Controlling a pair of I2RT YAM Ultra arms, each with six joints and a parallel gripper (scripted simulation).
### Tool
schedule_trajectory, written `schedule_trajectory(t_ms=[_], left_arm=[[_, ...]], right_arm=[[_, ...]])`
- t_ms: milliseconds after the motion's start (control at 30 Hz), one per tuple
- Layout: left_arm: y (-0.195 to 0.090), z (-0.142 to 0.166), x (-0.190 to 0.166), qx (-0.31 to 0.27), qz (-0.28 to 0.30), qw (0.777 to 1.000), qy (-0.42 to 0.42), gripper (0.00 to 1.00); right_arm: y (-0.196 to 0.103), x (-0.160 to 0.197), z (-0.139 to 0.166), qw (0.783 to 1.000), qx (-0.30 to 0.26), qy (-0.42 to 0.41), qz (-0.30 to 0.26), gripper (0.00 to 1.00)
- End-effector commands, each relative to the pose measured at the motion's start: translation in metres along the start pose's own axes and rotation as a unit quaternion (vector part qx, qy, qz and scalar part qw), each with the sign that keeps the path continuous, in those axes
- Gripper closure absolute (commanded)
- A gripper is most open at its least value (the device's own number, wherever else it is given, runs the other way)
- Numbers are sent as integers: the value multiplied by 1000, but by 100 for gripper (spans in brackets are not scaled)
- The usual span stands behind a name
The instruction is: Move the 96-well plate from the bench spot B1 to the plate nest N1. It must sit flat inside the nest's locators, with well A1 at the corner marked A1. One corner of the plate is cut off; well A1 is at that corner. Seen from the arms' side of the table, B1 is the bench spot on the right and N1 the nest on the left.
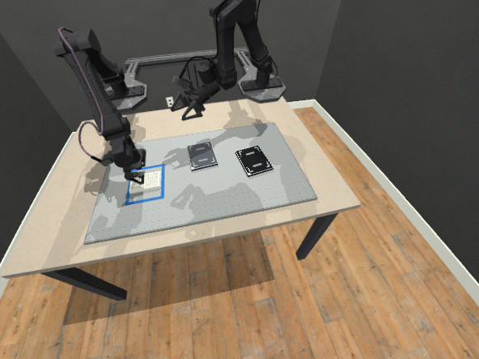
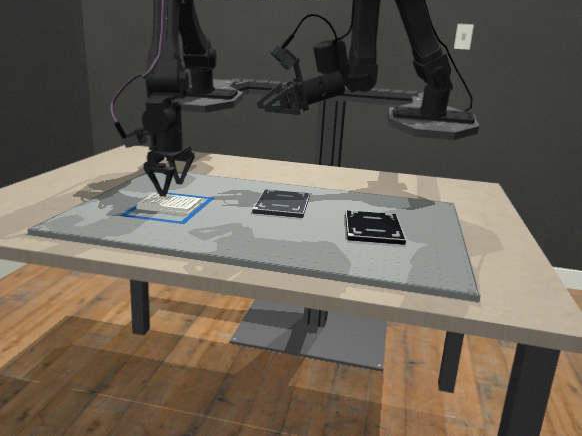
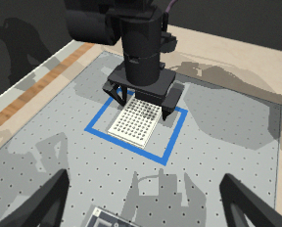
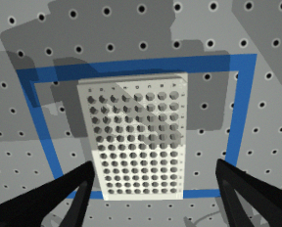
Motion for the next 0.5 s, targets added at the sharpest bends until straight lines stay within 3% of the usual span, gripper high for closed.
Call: schedule_trajectory(t_ms=[0, 167, 467], left_arm=[[-3, -3, 0, -5, 5, 1000, -6, 0], [-3, -3, 0, -5, 5, 1000, -6, 0], [-3, -3, 0, -5, 5, 1000, -6, 0]], right_arm=[[-22, 12, 0, 1000, -8, 0, -8, 0], [-31, 18, 0, 1000, -9, -2, -27, 0], [-11, 12, 1, 1000, -9, -1, -18, 0]])
Point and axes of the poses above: on each arm, the point where the finger pads meet when closed, its own y axis out along the fingers, its own x axis across the jaws, z = x × y, the point moved 8 cm from there along -y, back along the fingers, and after that the axes turned 15 degrees about -y, right-handed, at the moved point
